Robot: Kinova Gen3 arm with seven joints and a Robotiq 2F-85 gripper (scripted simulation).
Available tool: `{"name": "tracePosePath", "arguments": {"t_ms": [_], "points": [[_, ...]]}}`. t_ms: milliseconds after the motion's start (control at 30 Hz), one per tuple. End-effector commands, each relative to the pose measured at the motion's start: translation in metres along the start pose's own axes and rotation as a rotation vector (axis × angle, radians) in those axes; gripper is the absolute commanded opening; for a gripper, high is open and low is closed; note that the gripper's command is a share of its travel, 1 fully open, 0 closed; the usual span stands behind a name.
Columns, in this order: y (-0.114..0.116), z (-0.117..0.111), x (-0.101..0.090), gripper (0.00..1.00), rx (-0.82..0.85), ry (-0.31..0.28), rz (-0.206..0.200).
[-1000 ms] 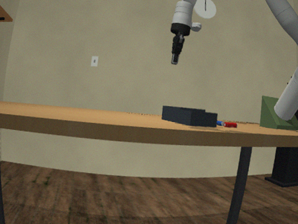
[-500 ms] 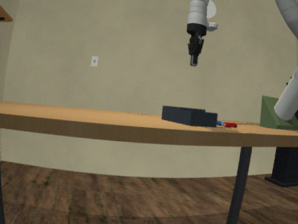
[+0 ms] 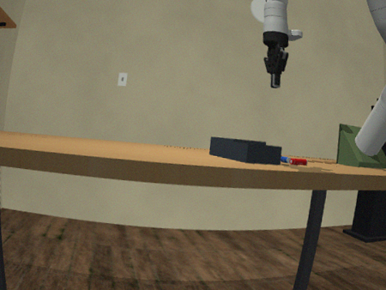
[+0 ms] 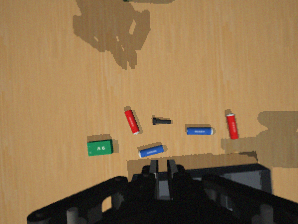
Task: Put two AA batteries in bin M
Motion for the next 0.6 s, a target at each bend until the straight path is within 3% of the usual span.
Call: {"name": "tracePosePath", "arguments": {"t_ms": [0,367,567], "points": [[0.001,-0.001,-0.005,0.09,0.0,-0.006,-0.01],[0.001,-0.001,-0.005,0.09,0.0,-0.006,-0.01],[-0.011,0.027,0.034,0.09,0.3,-0.008,-0.009]]}}
Point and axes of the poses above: the point where the finger pads meet when closed, its own x axis out along the fingers, its own y axis across the jaws, z = x × y, the point moved 5 cm from there along -x, back along the fingers, and after that the axes turned 7 degrees about -x, right-handed, at the moved point
